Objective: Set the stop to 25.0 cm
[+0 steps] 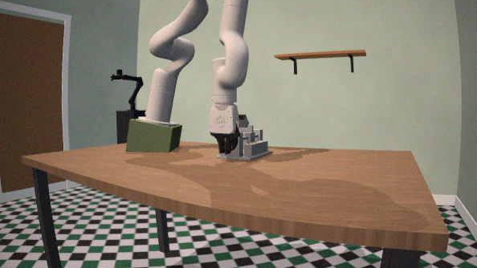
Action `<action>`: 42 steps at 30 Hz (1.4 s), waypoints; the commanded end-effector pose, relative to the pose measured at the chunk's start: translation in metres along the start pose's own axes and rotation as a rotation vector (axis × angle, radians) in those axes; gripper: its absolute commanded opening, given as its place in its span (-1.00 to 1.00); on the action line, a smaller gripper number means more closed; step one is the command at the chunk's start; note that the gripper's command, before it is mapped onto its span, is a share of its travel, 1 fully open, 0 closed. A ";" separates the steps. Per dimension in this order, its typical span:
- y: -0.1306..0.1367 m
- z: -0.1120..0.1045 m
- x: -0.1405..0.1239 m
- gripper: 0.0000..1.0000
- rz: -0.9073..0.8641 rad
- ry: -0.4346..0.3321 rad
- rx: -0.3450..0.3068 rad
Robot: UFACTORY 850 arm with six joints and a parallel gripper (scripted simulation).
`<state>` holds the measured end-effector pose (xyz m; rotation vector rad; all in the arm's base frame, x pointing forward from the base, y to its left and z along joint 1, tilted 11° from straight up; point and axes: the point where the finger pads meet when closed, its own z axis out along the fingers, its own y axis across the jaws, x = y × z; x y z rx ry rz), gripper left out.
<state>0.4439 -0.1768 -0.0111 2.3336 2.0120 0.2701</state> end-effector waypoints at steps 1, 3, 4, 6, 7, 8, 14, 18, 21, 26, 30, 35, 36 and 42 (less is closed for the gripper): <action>-0.003 0.002 0.000 -0.88 -0.001 -0.008 -0.016; -0.007 0.003 0.000 -0.88 -0.001 -0.008 -0.016; -0.009 0.004 0.000 -0.88 -0.001 -0.008 -0.016; -0.013 0.004 0.000 -0.88 -0.001 -0.008 -0.016; -0.015 0.005 0.000 -0.88 -0.001 -0.008 -0.016; -0.018 0.004 0.000 -0.88 -0.001 -0.008 -0.016; -0.043 -0.013 0.000 -0.88 -0.001 -0.008 -0.016; -0.045 -0.020 0.000 -0.88 -0.001 -0.008 -0.016; -0.046 -0.028 0.000 -0.88 -0.001 -0.008 -0.016; -0.044 -0.037 0.000 -0.88 -0.001 -0.008 -0.016; -0.041 -0.042 0.000 -0.88 -0.001 -0.008 -0.016; -0.039 -0.045 0.000 -0.88 -0.001 -0.008 -0.016; -0.038 -0.046 0.000 -0.88 -0.001 -0.008 -0.016; -0.033 -0.050 0.000 -0.88 -0.001 -0.008 -0.016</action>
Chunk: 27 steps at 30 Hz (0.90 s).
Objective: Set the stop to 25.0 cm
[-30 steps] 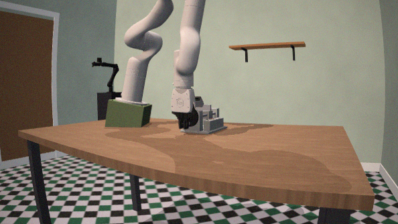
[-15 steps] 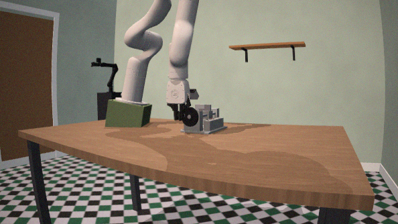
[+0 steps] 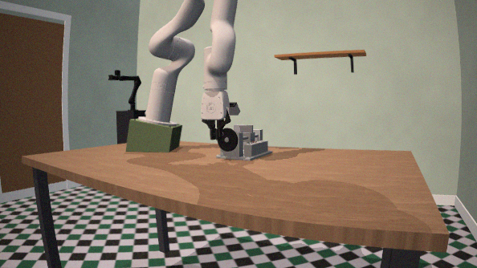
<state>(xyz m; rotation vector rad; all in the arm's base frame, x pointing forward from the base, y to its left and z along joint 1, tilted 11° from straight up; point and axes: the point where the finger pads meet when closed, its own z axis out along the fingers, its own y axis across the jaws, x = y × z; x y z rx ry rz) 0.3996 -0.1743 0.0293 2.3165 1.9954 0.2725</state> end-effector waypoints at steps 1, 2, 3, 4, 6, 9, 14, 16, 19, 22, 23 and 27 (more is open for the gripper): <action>0.005 -0.004 0.000 -0.88 0.000 0.005 0.004; 0.006 -0.005 0.000 -0.88 0.000 0.005 0.004; 0.007 -0.005 0.000 -0.88 0.000 0.005 0.004; 0.008 -0.005 0.000 -0.88 0.000 0.005 0.004; 0.010 -0.006 0.000 -0.88 0.000 0.005 0.004; 0.012 -0.007 0.000 -0.88 0.000 0.005 0.004; 0.016 -0.008 0.000 -0.88 0.000 0.005 0.004; 0.018 -0.008 0.000 -0.88 0.000 0.005 0.004; 0.022 -0.009 0.000 -0.88 0.000 0.005 0.004; 0.025 -0.008 0.000 -0.88 0.000 0.005 0.004; 0.027 -0.008 0.000 -0.88 0.000 0.005 0.004; 0.030 -0.008 0.000 -0.88 0.000 0.005 0.004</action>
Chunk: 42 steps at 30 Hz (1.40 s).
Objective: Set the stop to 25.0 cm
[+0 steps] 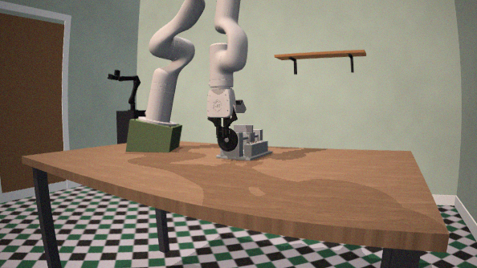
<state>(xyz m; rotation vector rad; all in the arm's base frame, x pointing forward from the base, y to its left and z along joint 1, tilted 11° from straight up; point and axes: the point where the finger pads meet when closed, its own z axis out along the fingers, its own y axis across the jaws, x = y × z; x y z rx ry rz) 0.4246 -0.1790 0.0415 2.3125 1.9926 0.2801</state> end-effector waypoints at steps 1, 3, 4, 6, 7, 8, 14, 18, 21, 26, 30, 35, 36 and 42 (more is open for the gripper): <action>0.004 0.001 0.000 -0.88 0.001 0.004 0.011; 0.008 0.002 0.000 -0.88 0.001 0.004 0.011; 0.011 0.004 0.000 -0.88 0.001 0.004 0.011; 0.017 0.010 0.000 -0.88 0.001 0.004 0.011; 0.020 0.013 0.000 -0.88 0.001 0.004 0.011; 0.021 0.015 0.000 -0.88 0.001 0.004 0.011; 0.024 0.024 0.000 -0.88 0.001 0.004 0.011; 0.024 0.026 0.000 -0.88 0.001 0.004 0.011; 0.024 0.028 0.000 -0.88 0.001 0.004 0.011; 0.024 0.032 0.000 -0.88 0.001 0.004 0.011; 0.024 0.034 0.000 -0.88 0.001 0.004 0.011; 0.024 0.036 0.000 -0.88 0.001 0.004 0.011; 0.024 0.036 0.000 -0.88 0.001 0.004 0.011; 0.023 0.039 0.000 -0.88 0.001 0.004 0.011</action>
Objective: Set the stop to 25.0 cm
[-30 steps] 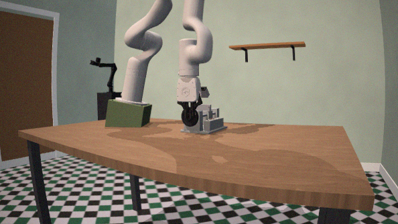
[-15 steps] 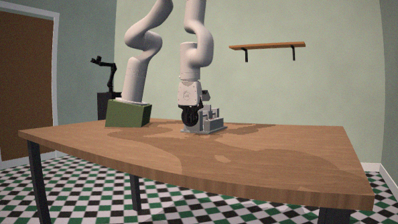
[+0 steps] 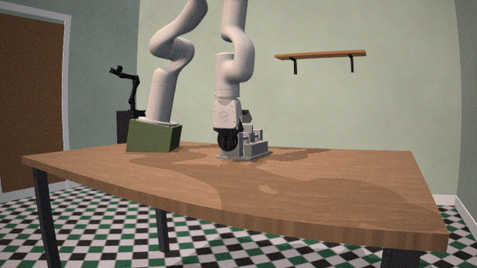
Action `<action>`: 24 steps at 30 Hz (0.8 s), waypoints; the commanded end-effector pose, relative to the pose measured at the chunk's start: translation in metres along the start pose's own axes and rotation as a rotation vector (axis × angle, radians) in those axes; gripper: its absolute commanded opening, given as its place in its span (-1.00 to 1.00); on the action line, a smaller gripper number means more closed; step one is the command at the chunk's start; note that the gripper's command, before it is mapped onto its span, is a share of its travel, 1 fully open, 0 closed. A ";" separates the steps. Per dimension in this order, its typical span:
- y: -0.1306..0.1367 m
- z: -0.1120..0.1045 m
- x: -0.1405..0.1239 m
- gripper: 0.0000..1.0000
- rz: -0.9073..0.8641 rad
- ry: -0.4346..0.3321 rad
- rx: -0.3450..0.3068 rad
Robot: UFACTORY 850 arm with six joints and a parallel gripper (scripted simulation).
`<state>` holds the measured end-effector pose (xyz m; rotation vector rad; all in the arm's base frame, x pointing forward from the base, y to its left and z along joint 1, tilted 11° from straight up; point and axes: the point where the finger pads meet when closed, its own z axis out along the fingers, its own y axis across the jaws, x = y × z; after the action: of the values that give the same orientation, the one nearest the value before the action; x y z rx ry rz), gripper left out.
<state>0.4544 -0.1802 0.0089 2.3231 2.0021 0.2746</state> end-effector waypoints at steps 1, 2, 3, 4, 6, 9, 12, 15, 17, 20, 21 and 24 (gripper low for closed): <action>-0.001 0.002 0.000 -0.88 0.000 -0.001 -0.003; -0.001 0.002 0.000 -0.88 0.000 -0.002 -0.003; -0.001 0.002 0.000 -0.88 0.000 -0.001 -0.003; -0.001 0.003 0.000 -0.88 0.000 -0.001 -0.003; -0.001 0.003 0.000 -0.88 0.000 -0.001 -0.003; -0.001 0.003 0.000 -0.88 0.000 -0.001 -0.003; -0.002 0.004 0.000 -0.88 0.000 -0.001 -0.003; -0.002 0.005 0.000 -0.88 0.000 -0.001 -0.003; -0.002 0.005 0.000 -0.88 0.000 -0.001 -0.003; -0.002 0.005 0.000 -0.88 0.000 -0.001 -0.003; -0.002 0.006 0.000 -0.88 0.000 -0.001 -0.003; -0.002 0.006 0.000 -0.88 0.000 -0.001 -0.003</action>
<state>0.4534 -0.1794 0.0029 2.3219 2.0010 0.2755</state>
